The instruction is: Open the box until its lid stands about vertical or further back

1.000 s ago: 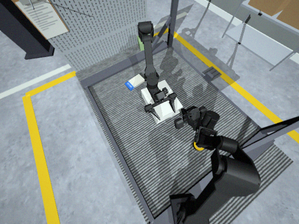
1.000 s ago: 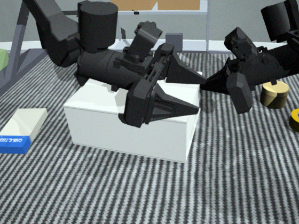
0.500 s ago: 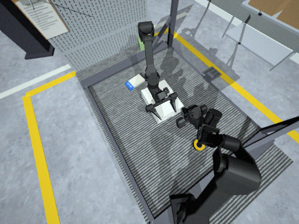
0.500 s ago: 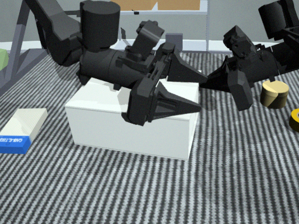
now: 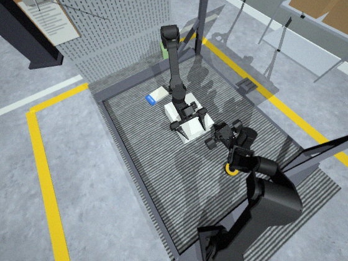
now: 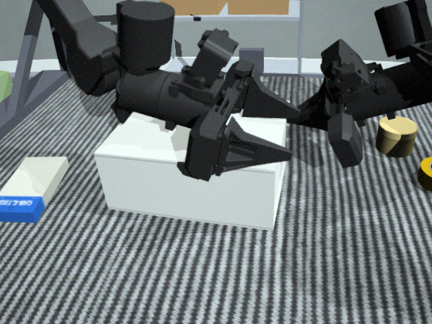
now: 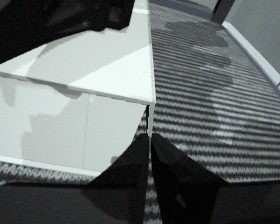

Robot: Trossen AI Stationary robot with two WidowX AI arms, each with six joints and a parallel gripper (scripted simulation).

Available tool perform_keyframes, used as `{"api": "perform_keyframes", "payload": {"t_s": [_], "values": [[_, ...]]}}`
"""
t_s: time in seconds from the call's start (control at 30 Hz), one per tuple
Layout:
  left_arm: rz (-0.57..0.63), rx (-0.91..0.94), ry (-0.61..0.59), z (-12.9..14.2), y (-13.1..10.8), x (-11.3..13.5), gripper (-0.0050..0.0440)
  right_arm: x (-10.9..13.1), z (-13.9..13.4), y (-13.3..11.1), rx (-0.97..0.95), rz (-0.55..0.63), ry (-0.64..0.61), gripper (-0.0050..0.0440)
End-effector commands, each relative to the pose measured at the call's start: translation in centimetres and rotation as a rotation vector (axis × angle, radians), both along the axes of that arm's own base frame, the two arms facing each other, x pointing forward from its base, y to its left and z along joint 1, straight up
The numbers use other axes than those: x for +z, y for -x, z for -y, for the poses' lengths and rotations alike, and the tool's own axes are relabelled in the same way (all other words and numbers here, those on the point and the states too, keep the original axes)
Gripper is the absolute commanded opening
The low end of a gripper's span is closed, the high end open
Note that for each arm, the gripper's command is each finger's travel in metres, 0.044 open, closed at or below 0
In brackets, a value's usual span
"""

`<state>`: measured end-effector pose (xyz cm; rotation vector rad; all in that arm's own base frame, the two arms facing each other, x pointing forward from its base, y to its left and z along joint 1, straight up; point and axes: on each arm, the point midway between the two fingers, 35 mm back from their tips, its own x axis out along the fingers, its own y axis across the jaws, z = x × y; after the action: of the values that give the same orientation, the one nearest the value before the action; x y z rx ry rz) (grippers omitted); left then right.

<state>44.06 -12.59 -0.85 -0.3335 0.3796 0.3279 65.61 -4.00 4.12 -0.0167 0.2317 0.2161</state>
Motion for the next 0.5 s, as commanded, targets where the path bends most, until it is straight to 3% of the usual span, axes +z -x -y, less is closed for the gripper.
{"api": "perform_keyframes", "payload": {"t_s": [0.0,0.47], "values": [[0.033,-0.003,0.072,0.15,-0.14,0.31,0.0005,-3.89,0.84,0.61,-0.021,-0.082,-0.024,0.044],[0.147,0.005,0.395,0.4,-0.21,0.5,0.0005,-3.9,0.84,0.61,-0.021,-0.082,-0.024,0.044]]}}
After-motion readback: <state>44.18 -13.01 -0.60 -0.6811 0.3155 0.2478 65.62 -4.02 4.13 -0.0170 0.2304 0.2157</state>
